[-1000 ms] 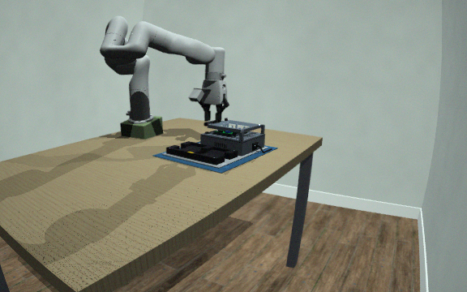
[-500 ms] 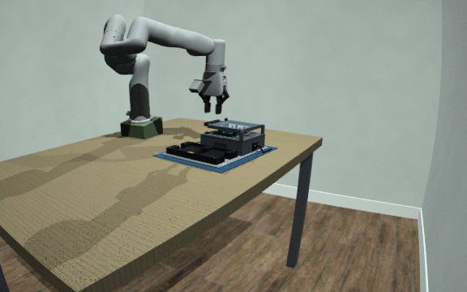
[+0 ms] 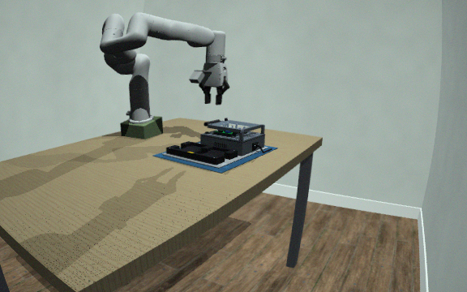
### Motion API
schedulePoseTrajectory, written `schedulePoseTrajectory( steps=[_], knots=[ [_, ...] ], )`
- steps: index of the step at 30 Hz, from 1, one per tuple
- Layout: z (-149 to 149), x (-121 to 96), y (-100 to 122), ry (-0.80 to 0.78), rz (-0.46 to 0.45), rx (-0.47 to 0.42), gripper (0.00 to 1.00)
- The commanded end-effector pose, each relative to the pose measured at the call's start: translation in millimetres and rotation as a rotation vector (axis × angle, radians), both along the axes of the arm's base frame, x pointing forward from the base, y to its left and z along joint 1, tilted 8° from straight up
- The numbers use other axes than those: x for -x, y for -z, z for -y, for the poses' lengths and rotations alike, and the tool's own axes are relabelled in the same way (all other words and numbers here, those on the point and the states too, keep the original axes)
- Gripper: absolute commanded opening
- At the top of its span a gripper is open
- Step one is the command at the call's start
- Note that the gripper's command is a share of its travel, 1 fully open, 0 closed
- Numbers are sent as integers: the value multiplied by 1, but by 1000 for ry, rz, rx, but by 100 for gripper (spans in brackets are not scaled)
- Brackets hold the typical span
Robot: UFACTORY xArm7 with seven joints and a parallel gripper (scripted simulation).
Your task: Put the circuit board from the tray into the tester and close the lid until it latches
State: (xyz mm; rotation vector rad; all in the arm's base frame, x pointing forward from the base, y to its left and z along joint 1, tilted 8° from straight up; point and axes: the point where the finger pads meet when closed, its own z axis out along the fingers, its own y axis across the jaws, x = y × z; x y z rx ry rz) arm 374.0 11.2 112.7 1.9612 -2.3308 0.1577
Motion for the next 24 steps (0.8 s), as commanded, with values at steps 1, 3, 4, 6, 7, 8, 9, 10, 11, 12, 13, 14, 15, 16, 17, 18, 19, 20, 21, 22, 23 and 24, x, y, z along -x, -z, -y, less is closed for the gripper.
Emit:
schedulePoseTrajectory(
  steps=[1,3,4,6,7,8,9,10,11,12,13,14,15,16,17,18,19,20,21,22,23,24],
  knots=[
    [-1,-1,-7,0,3,0,51],
    [-1,-1,-10,0,3,0,51],
    [-1,-1,-11,0,3,0,51],
    [-2,-1,-12,0,3,0,51],
    [-2,-1,-13,0,3,0,51],
    [-2,-1,-13,0,3,0,51],
    [-2,-1,-14,0,3,0,51],
    [-2,-1,-14,0,3,0,51],
    [-2,-1,-14,0,3,0,51],
    [-2,-1,-14,0,3,0,51],
    [-2,-1,-14,0,3,0,51],
    [-2,-1,-14,0,3,0,100],
    [-2,-1,-14,0,3,0,100],
    [-2,-1,-14,0,3,0,100],
    [-2,-1,-14,0,3,0,100],
    [-2,-1,-14,0,3,0,100],
    [-2,-1,-14,0,3,0,100],
    [-2,-1,-14,0,3,0,100],
    [-2,-1,-14,0,3,0,100],
    [-2,-1,-14,0,3,0,100],
    [-2,-1,-14,0,3,0,100],
    [-2,-1,-14,0,3,0,100]
  ],
)
